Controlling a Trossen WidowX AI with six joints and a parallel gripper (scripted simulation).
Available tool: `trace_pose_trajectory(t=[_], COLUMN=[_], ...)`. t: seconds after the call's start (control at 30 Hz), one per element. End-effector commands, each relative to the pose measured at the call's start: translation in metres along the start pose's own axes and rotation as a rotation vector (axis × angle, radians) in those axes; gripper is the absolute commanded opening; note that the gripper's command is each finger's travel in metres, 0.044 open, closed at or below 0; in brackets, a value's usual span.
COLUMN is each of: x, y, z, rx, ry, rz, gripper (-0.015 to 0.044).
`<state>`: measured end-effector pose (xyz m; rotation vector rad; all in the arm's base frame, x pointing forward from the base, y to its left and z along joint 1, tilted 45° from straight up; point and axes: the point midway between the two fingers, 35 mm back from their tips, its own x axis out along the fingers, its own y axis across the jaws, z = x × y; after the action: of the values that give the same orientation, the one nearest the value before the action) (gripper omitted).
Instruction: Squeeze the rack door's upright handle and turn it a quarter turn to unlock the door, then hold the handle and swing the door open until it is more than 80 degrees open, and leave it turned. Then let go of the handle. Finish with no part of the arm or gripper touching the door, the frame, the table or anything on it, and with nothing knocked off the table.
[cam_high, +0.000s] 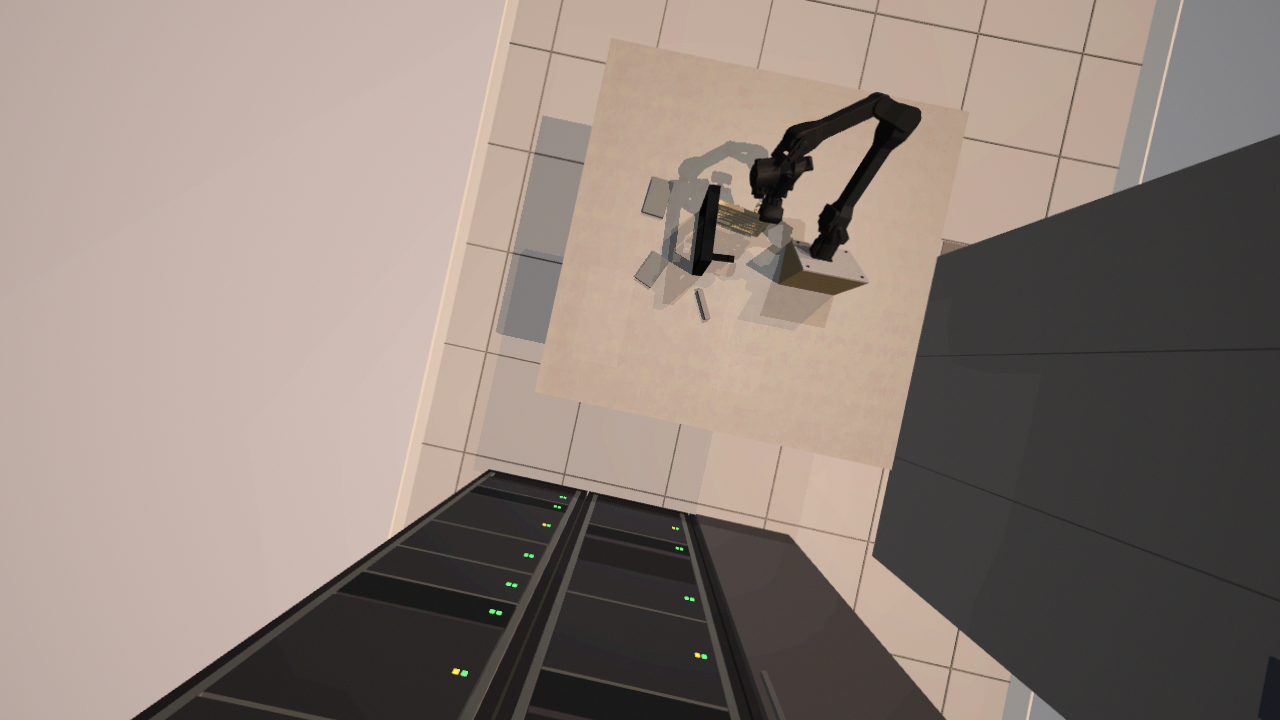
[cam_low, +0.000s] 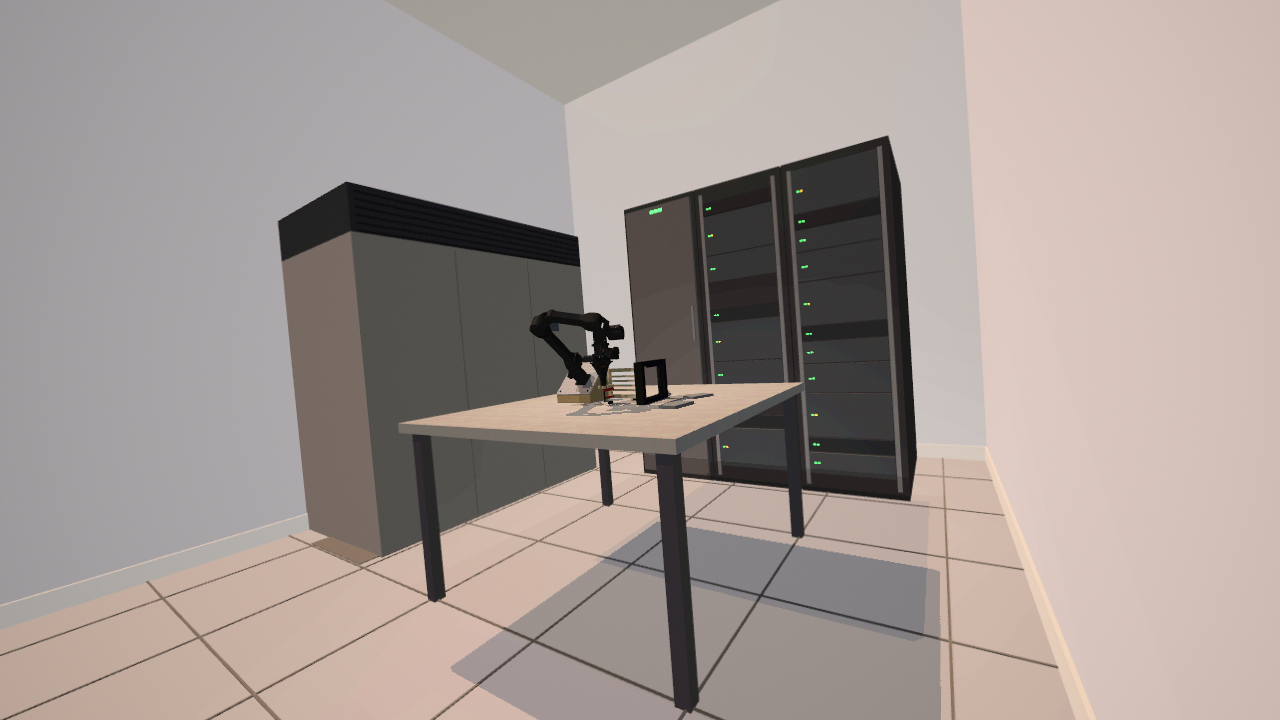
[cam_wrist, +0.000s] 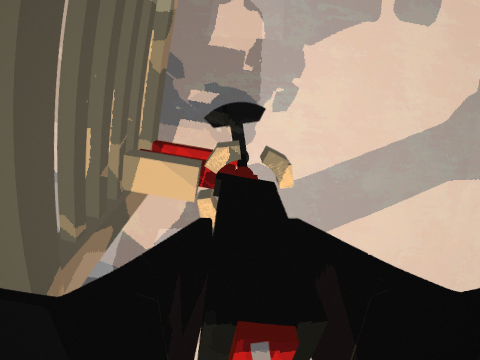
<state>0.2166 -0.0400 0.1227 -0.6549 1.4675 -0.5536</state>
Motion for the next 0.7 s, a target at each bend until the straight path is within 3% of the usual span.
trace_pose_trajectory(t=[0.0, 0.67], x=[-0.001, -0.001], y=[-0.007, -0.034], z=[0.002, 0.009], rx=[-0.058, -0.231], ry=[-0.006, -0.006], rz=[-0.001, -0.003], gripper=[0.0011, 0.0011])
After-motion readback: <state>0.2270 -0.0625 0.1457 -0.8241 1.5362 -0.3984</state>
